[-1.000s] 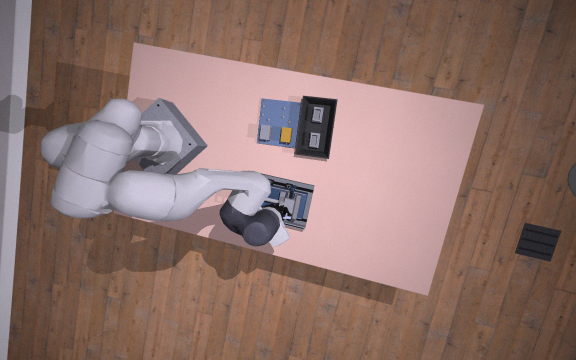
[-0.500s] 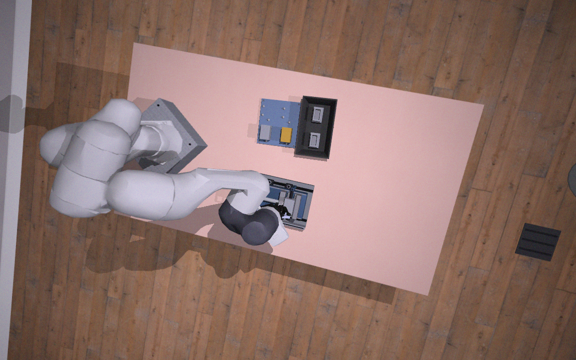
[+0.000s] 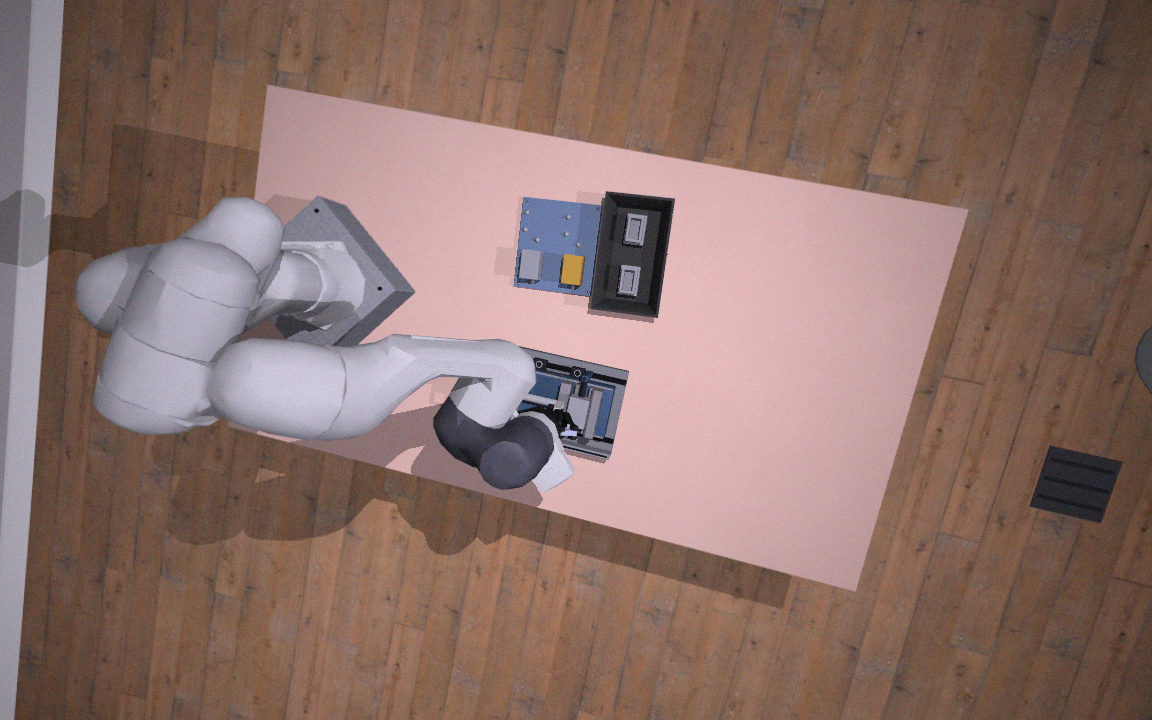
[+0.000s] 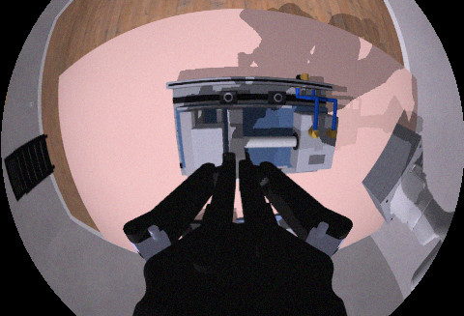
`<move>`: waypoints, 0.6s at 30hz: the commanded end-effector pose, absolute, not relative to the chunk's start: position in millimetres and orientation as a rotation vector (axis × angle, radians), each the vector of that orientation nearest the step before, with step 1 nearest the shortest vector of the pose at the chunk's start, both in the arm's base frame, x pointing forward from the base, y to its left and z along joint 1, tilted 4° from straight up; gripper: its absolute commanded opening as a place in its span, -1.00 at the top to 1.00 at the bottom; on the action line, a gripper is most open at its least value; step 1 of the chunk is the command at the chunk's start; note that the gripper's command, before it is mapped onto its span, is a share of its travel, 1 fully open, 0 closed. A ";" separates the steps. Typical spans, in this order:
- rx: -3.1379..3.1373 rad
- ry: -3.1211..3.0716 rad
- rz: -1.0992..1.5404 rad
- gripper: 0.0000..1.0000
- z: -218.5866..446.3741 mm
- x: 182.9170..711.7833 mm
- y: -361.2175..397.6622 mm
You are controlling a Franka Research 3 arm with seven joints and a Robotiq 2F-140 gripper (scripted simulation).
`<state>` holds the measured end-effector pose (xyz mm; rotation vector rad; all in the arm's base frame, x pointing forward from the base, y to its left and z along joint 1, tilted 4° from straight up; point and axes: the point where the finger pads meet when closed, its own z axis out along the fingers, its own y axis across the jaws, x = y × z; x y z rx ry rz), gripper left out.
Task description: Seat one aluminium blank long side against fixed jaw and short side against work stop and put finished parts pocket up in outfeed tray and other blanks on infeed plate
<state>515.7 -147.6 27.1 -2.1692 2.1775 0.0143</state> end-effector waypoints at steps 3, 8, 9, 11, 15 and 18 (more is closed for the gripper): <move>-2.170 2.173 0.012 1.00 27.6 515.6 -147.5; -2.170 2.173 0.012 1.00 28.8 515.6 -147.6; -2.170 2.173 0.012 1.00 29.6 515.6 -147.6; -2.170 2.173 0.012 1.00 31.6 515.5 -147.7; -2.170 2.173 0.012 1.00 38.3 515.2 -148.1; -2.170 2.173 0.012 1.00 45.3 514.8 -148.5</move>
